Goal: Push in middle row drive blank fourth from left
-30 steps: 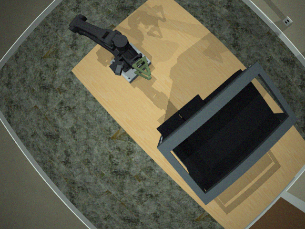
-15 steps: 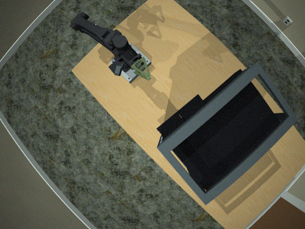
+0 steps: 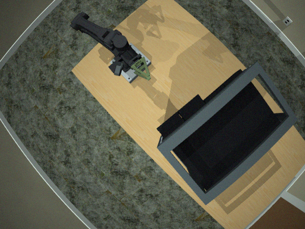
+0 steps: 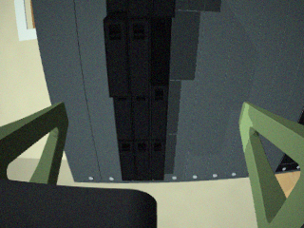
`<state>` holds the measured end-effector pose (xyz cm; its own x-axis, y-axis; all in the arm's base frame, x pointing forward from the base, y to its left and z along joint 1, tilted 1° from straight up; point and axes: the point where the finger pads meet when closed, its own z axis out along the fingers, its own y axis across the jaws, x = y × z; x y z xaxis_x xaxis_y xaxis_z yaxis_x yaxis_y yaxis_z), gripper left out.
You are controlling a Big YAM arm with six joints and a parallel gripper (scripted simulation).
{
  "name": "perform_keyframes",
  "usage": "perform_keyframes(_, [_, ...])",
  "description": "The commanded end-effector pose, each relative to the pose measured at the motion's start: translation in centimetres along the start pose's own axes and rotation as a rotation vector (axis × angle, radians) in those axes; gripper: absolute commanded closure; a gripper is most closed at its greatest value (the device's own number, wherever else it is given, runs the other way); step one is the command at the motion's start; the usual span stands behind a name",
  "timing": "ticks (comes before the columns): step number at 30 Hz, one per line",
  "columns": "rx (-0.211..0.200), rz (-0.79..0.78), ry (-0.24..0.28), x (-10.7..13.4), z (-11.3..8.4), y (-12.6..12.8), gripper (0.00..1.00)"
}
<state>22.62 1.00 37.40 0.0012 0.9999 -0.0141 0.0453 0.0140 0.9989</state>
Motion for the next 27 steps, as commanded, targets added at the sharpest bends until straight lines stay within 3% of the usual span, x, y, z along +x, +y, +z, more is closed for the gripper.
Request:
perform_keyframes(1, [-0.073, 0.022, -0.009, -0.6, -2.0, 4.0, 0.0])
perform_keyframes(17, [-0.073, 0.022, -0.009, -0.6, -2.0, 4.0, 0.0])
perform_keyframes(20, [-0.121, 0.03, -0.008, -0.7, -1.9, 4.9, 0.0])
perform_keyframes(21, [-0.089, 0.024, -0.008, -0.5, -0.6, 4.0, 0.0])
perform_keyframes(27, [-0.108, 0.02, -0.009, -0.6, 3.1, 5.8, 0.0])
